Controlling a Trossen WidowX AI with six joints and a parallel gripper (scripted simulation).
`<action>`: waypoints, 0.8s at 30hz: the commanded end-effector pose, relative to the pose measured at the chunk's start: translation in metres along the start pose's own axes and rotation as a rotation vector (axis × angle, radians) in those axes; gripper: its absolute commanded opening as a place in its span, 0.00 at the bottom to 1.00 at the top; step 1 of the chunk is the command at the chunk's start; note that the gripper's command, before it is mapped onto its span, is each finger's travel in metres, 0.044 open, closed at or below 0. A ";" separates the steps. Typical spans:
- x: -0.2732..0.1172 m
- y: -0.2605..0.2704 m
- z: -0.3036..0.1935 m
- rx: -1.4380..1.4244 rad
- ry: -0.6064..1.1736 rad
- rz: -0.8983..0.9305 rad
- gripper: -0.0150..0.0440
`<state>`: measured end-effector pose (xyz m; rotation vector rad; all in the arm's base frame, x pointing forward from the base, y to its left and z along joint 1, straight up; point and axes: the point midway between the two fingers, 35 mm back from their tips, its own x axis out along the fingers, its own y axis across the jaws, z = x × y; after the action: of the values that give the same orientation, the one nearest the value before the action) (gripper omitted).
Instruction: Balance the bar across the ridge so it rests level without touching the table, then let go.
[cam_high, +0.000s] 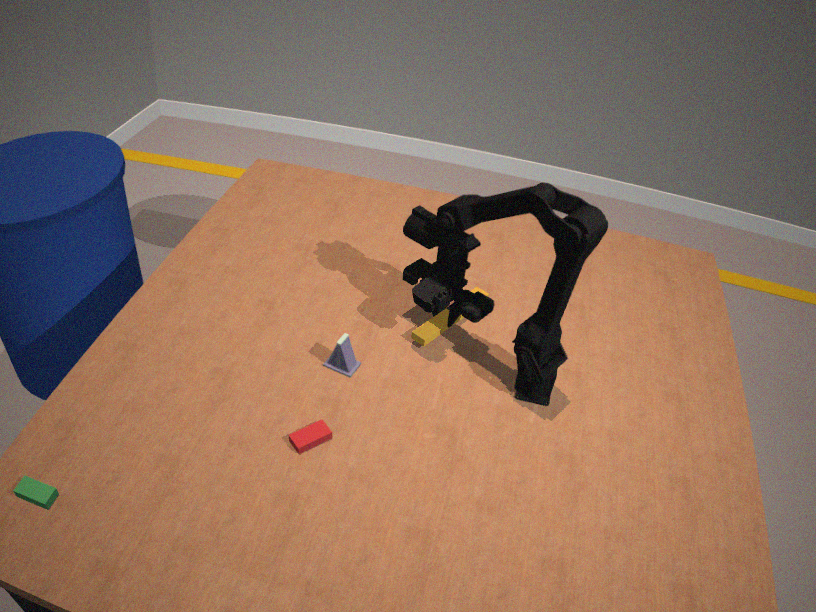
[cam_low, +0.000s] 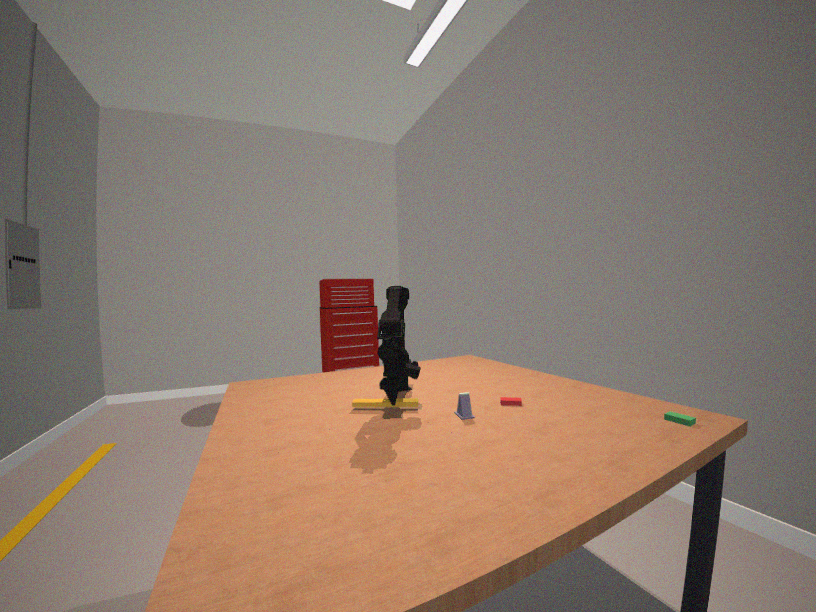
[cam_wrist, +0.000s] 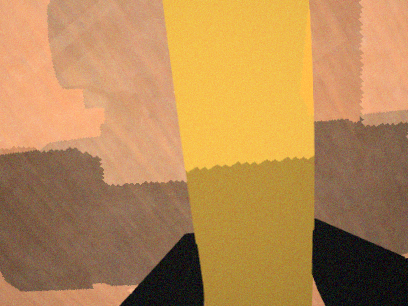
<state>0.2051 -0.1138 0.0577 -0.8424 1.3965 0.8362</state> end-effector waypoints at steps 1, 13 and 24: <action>-0.013 -0.003 0.000 0.001 0.001 -0.012 0.25; -0.043 -0.006 0.000 0.002 0.002 -0.013 0.25; -0.071 -0.004 0.000 0.002 0.002 -0.013 0.25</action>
<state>0.2080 -0.1155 0.1171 -0.8415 1.3972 0.8373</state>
